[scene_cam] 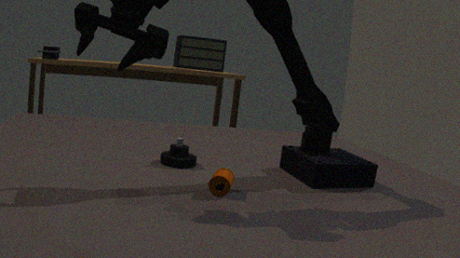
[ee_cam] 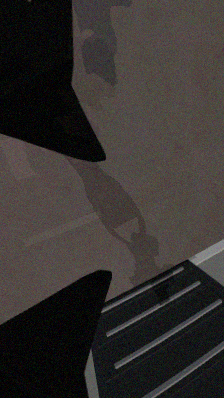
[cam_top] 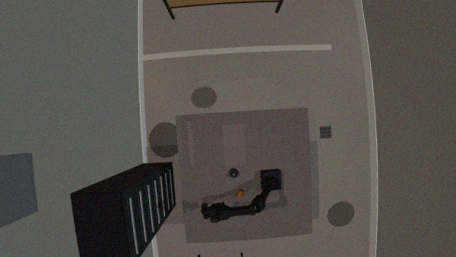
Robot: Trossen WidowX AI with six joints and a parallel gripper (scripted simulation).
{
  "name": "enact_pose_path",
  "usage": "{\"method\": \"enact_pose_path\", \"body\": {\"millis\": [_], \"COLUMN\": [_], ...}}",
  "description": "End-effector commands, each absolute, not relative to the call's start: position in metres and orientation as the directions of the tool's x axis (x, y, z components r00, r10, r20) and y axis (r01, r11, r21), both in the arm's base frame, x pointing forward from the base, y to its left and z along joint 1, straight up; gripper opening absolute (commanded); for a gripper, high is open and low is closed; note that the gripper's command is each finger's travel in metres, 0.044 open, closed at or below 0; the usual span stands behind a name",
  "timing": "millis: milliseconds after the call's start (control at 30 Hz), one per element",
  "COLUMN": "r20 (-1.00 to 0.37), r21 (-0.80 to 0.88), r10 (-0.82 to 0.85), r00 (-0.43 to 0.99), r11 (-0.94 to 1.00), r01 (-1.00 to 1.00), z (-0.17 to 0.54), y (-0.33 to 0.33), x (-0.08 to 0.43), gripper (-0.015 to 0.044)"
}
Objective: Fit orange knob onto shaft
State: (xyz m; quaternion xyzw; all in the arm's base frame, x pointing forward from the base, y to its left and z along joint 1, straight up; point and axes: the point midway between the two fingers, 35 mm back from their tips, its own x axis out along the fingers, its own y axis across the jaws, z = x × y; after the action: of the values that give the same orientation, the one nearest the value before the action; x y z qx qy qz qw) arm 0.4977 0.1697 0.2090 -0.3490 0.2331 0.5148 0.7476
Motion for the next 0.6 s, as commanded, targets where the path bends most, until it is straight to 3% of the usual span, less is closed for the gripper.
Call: {"method": "enact_pose_path", "body": {"millis": [0,300,567], "r20": [-0.712,-0.900,-0.993], "r21": [-0.277,-0.081,-0.011], "r10": [0.604,0.392,0.111], "r00": [0.358,0.192,0.051], "r11": [0.227,0.282,0.334], "r01": [-0.934,-0.956,-0.942], "z": [0.208,0.138,0.080], "y": [0.170,0.189,0.171], "x": [0.496,0.404,0.302], "gripper": [0.0426,0.0440,0.0440]}}
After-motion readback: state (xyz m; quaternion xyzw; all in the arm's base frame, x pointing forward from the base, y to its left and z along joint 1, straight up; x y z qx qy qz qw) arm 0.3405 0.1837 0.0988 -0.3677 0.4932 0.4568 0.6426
